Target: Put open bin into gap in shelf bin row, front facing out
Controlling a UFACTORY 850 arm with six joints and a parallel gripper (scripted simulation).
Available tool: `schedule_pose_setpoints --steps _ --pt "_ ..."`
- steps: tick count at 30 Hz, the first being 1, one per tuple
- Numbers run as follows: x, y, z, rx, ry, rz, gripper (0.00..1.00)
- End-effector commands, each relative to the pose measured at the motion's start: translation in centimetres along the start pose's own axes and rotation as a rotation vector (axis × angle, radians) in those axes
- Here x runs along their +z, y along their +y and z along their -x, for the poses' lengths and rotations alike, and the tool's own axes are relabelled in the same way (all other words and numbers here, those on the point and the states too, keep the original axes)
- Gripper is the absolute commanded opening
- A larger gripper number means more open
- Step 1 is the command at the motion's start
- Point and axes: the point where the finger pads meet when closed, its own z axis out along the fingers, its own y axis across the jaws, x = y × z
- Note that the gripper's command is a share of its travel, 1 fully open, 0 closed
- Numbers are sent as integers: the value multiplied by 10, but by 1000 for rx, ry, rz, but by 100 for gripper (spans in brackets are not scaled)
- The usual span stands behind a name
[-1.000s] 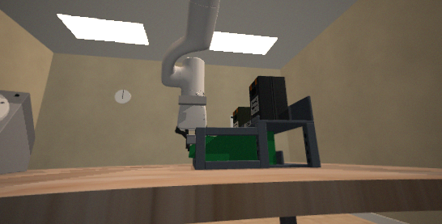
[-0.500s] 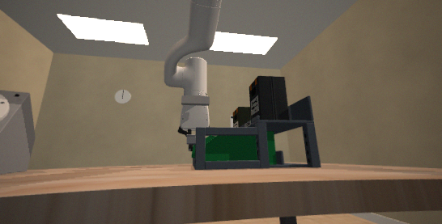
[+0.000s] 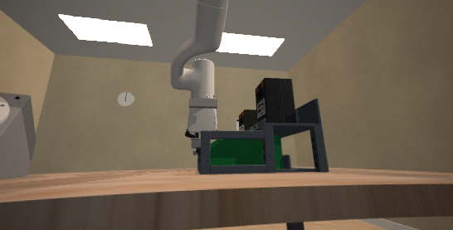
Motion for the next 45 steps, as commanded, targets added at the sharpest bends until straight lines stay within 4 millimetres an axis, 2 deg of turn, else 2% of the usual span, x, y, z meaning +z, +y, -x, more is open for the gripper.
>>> schedule_pose_setpoints --steps 1,8,13,25,30,45 --pt "-1 -2 0 0 -1 -1 0" --pt "-1 -2 0 0 -1 -1 0" --pt "-1 -12 0 0 -1 -1 0" --pt "-1 -12 0 0 -1 -1 0" --pt "7 -12 0 0 -1 -1 0" --pt "12 -12 0 0 -1 -1 0"
